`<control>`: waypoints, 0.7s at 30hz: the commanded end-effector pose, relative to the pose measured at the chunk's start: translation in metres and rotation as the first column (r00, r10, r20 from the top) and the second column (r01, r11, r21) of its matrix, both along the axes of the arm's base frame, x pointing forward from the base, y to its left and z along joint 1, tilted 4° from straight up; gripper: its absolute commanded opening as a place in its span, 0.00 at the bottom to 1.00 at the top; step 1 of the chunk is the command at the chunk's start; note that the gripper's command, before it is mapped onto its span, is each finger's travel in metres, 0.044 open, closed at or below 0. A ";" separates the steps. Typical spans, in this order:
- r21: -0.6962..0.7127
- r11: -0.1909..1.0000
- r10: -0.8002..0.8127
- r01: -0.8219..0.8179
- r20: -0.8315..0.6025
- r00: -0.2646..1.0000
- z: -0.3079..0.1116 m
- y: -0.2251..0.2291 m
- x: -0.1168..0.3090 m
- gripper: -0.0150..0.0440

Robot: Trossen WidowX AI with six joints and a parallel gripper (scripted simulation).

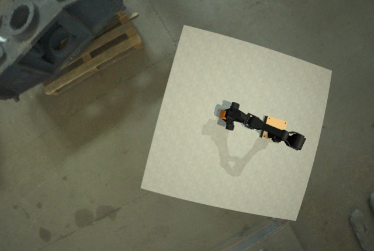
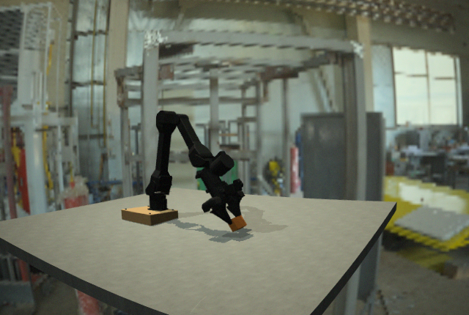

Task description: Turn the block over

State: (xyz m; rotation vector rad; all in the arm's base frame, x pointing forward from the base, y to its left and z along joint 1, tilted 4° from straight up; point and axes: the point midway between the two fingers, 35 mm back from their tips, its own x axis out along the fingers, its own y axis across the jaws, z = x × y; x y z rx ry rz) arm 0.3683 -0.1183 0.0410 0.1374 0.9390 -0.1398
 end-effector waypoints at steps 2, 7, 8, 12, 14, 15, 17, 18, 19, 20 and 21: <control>-0.006 1.000 -0.007 0.008 0.048 0.999 -0.010 -0.001 0.004 0.25; -0.021 1.000 -0.014 0.017 0.115 0.993 -0.021 -0.003 0.010 0.25; -0.023 1.000 -0.015 0.018 0.129 0.992 -0.023 -0.003 0.011 0.25; -0.031 0.999 -0.018 0.024 0.184 0.983 -0.030 -0.004 0.014 0.25; -0.035 0.999 -0.019 0.027 0.212 0.977 -0.033 -0.004 0.015 0.25; -0.037 0.999 -0.020 0.029 0.226 0.974 -0.034 -0.004 0.015 0.25; -0.041 0.999 -0.020 0.032 0.253 0.967 -0.037 -0.004 0.015 0.25; -0.043 0.999 -0.021 0.033 0.266 0.964 -0.038 -0.004 0.015 0.25; -0.045 0.998 -0.021 0.035 0.280 0.960 -0.039 -0.004 0.015 0.25; -0.046 0.998 -0.021 0.036 0.293 0.956 -0.040 -0.004 0.015 0.25; -0.048 0.998 -0.021 0.037 0.306 0.952 -0.040 -0.004 0.015 0.25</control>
